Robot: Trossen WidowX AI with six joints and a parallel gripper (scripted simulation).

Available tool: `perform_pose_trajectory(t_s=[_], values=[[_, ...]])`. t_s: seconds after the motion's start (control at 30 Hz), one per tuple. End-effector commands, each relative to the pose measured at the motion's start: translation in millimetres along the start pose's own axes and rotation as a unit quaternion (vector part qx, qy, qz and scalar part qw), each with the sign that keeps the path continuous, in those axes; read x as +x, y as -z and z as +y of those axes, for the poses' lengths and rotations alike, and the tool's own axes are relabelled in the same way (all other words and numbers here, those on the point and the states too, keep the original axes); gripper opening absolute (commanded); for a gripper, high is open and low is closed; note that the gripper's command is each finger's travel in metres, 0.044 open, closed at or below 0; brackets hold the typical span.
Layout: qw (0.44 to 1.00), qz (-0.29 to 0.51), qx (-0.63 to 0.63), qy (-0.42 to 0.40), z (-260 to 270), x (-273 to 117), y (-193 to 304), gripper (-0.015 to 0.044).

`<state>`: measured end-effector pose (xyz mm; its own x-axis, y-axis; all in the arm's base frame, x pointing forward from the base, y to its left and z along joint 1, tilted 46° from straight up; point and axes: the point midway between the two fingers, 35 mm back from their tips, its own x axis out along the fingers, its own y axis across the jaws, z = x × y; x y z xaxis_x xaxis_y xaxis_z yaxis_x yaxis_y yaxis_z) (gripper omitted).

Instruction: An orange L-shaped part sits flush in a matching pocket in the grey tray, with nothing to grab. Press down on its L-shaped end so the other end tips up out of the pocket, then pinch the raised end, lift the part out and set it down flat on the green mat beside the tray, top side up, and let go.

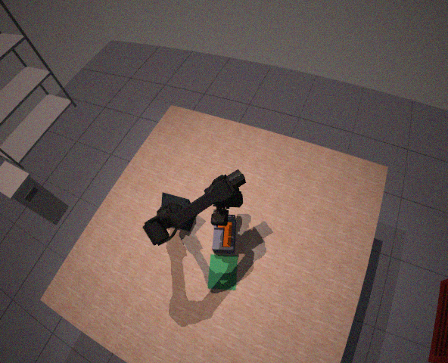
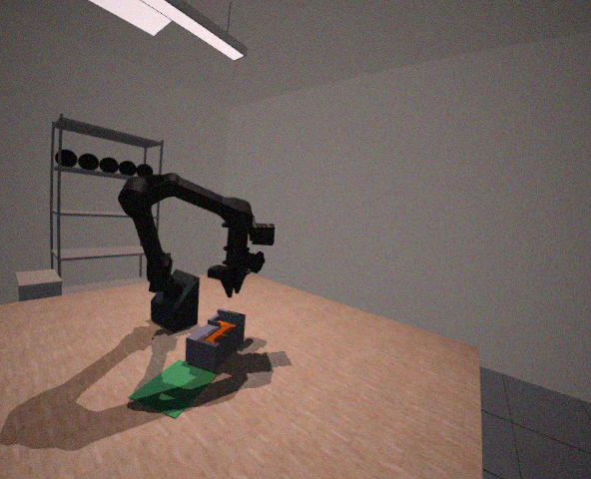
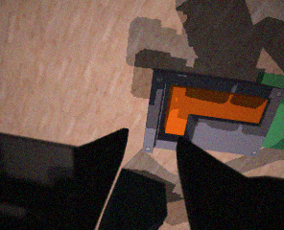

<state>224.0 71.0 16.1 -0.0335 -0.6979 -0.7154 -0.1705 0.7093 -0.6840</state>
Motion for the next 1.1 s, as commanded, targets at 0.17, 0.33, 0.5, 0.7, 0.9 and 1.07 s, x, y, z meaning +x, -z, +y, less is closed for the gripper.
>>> perform_pose_trajectory(t_s=[0.17,0.33,0.5,0.7,0.9,1.07], values=[[1.000,-0.004,-0.016,0.007,-2,21,-3,0.0180],[1.000,-0.004,-0.015,0.010,-5,71,-1,0.0180],[1.000,-0.004,-0.015,0.010,-5,74,-1,0.0180],[1.000,-0.004,-0.015,0.010,-5,81,-1,0.0180],[1.000,-0.004,-0.015,0.010,-5,91,-1,0.0180],[1.000,-0.004,-0.015,0.010,-5,99,-1,0.0180]])
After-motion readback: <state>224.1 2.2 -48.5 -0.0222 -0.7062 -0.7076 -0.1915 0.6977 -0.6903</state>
